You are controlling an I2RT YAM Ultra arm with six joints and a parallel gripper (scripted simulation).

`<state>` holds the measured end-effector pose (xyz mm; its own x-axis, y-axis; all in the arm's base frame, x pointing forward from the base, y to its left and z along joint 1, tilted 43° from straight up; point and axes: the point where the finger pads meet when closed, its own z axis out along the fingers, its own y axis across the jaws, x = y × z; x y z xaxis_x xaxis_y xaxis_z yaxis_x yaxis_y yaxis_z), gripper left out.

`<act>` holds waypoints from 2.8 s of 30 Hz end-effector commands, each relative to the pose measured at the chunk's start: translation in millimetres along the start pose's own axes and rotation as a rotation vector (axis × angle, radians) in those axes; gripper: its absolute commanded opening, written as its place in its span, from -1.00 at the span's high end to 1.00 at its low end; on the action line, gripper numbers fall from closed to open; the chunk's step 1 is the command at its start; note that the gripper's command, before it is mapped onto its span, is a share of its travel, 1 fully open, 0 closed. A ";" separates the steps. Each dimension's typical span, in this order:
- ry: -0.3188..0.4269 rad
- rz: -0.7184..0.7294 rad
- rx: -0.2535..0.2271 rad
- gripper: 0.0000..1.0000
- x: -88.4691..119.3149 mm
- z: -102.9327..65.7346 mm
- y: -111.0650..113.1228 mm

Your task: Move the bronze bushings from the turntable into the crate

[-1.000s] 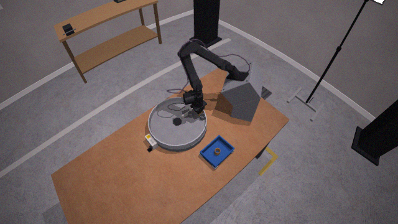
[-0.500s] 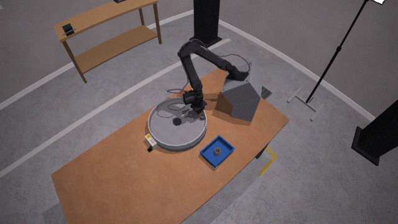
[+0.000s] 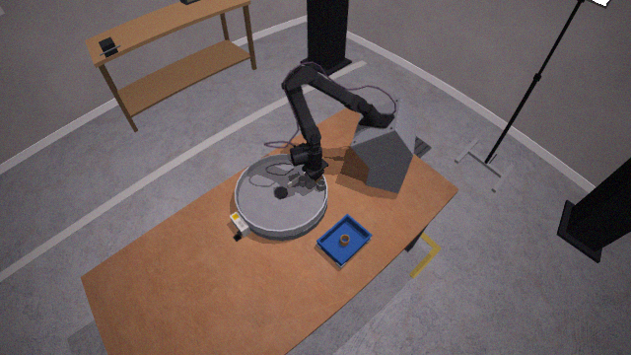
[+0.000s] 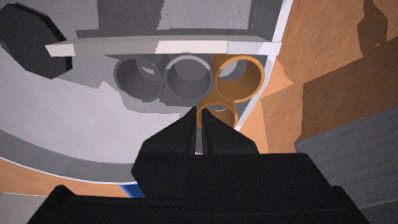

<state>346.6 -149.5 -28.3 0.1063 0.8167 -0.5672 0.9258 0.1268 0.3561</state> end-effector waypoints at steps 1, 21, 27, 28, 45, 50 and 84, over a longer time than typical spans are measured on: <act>-0.024 -0.005 -0.002 1.00 -5.7 -1.8 3.1; -0.024 -0.005 -0.002 1.00 -5.7 -1.8 3.1; -0.024 -0.005 -0.002 1.00 -5.7 -1.8 3.1; -0.024 -0.005 -0.002 1.00 -5.7 -1.8 3.1; -0.015 -0.009 0.006 1.00 -0.5 -31.4 -4.8; -0.018 -0.003 -0.003 1.00 -2.1 -50.7 0.0; -0.022 0.012 -0.025 1.00 -5.5 -81.1 10.9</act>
<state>318.3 -111.3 22.3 0.1055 0.8144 -0.5706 0.9312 0.1204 0.3440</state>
